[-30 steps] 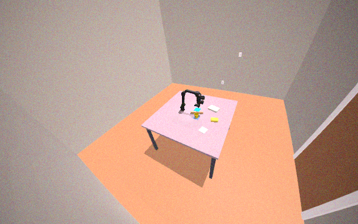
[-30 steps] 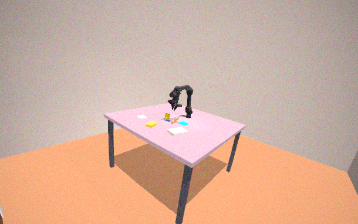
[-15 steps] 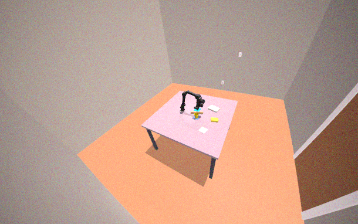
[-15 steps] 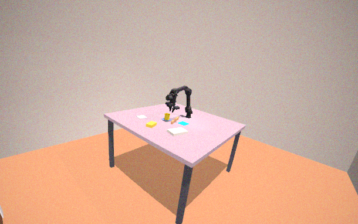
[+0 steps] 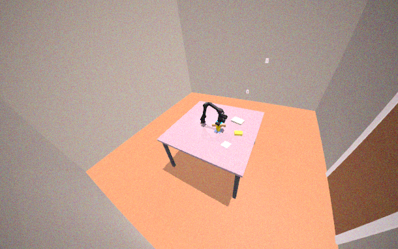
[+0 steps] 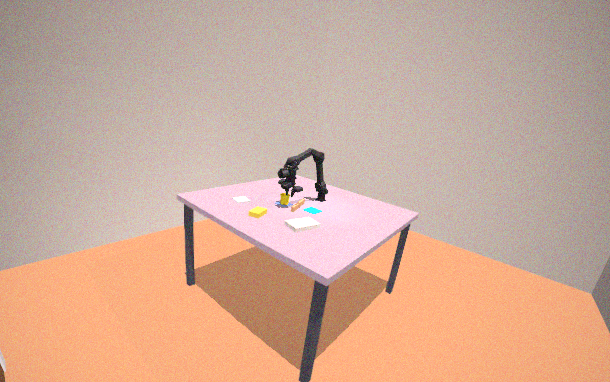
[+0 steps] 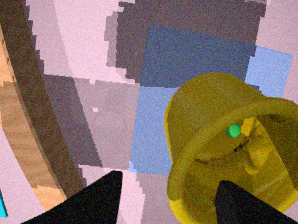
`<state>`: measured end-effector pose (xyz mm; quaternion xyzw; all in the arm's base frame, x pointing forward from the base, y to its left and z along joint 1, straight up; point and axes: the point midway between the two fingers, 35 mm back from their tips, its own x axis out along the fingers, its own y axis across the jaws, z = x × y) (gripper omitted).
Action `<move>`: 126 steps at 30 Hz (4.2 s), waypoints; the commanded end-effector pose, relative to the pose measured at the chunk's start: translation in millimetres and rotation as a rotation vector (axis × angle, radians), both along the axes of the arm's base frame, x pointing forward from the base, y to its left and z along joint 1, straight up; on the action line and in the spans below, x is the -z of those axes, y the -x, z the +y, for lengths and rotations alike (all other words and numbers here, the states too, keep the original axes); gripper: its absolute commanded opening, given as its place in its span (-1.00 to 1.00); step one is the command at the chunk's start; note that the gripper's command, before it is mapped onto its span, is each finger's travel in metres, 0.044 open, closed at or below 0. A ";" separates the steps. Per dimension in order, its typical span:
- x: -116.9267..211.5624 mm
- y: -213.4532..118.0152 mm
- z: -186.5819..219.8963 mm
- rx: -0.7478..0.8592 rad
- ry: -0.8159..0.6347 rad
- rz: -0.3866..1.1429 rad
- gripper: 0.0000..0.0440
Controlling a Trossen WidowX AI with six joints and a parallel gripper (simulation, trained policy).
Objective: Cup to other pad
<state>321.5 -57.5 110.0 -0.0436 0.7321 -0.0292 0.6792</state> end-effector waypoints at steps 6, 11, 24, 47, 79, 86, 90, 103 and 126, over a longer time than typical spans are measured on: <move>34.7 4.4 -6.2 -0.077 -0.020 0.052 -0.08; 49.8 6.1 -6.4 -0.148 -0.040 0.070 -0.28; 47.0 12.4 -6.2 -0.322 -0.062 0.105 -1.00; -15.2 19.5 36.3 -0.500 -0.086 0.046 -1.00; -32.2 29.2 144.6 -0.685 -0.068 -0.088 -1.00; -28.6 38.1 166.4 -0.704 -0.070 -0.110 -1.00; -24.1 43.6 175.4 -0.709 -0.069 -0.120 -1.00; 3.5 58.4 187.0 -0.692 -0.062 -0.140 -1.00; 49.9 79.6 184.7 -0.641 -0.057 -0.169 -0.82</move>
